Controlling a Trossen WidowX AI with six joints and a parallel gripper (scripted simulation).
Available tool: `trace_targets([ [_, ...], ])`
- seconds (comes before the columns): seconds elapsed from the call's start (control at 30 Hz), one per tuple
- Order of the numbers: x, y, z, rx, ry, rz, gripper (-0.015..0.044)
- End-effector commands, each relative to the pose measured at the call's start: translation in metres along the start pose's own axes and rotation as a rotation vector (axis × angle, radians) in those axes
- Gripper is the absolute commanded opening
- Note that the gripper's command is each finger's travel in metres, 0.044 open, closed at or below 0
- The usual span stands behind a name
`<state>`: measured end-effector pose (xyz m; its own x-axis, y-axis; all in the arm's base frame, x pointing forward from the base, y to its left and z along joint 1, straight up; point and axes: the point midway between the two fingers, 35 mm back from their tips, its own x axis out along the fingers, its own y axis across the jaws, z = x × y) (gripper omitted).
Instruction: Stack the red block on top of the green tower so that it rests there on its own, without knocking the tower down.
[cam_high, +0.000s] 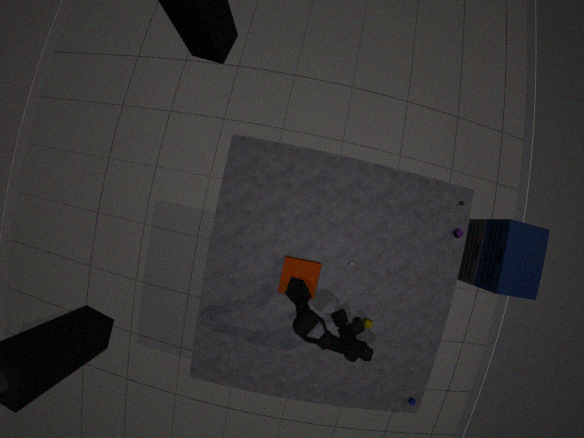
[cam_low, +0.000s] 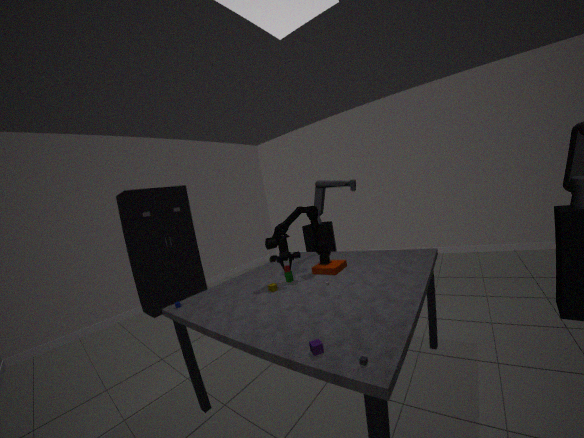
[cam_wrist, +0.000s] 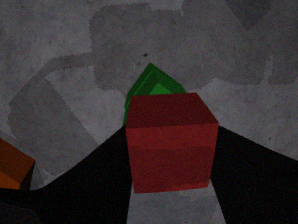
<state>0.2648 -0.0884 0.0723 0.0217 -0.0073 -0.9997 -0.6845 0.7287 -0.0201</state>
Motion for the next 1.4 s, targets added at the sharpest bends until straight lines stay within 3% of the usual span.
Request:
trace_targets([
  [0.0, 0.0003, 0.0002, -0.0006, -0.003, 0.003, 0.001, 0.0],
  [0.1, -0.0056, -0.0001, -0.0005, -0.003, 0.003, 0.001, 0.0],
  [0.67, -0.0007, 0.0006, -0.0003, 0.0, 0.002, 0.003, 0.044],
  [1.37, -0.0007, 0.0006, -0.0003, 0.0, 0.002, 0.003, 0.044],
])
